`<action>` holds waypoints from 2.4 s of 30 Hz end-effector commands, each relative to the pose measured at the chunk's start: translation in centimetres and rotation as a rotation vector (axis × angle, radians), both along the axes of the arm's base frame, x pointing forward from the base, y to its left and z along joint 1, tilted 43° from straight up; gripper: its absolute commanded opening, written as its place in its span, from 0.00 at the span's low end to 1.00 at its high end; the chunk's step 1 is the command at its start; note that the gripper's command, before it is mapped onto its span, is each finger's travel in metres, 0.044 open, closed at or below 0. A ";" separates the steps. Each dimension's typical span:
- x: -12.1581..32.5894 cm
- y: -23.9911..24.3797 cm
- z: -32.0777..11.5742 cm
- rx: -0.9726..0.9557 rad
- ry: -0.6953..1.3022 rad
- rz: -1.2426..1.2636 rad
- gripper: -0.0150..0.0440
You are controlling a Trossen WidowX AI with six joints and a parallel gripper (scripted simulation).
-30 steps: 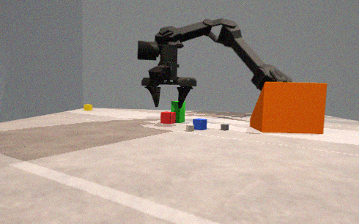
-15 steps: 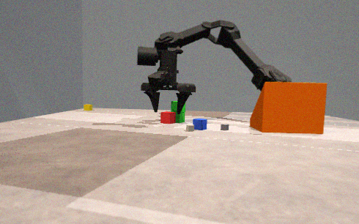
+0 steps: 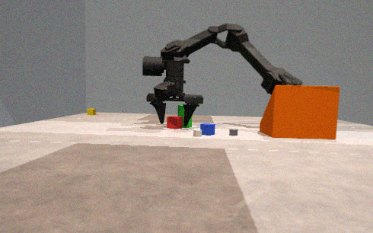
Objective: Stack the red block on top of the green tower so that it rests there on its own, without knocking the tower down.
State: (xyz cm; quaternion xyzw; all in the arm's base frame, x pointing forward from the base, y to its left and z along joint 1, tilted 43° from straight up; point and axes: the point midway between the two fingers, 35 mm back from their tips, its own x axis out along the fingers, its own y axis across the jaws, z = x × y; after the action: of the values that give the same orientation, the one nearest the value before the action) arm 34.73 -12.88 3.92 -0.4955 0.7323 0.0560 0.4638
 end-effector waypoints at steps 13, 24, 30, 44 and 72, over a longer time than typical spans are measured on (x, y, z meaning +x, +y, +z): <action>-0.1 -0.2 -0.3 -0.002 0.007 0.003 1.00; -0.1 -0.2 -0.3 -0.002 0.007 0.003 0.54; -0.1 -0.2 -0.3 -0.002 0.007 0.003 0.48; 0.4 4.0 4.2 0.001 0.007 0.003 0.25; -2.0 6.1 10.3 0.002 0.010 0.003 0.25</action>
State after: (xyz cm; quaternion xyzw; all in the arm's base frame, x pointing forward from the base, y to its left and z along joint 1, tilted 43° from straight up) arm 33.60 -6.22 13.62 -0.4944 0.7337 0.0597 0.4623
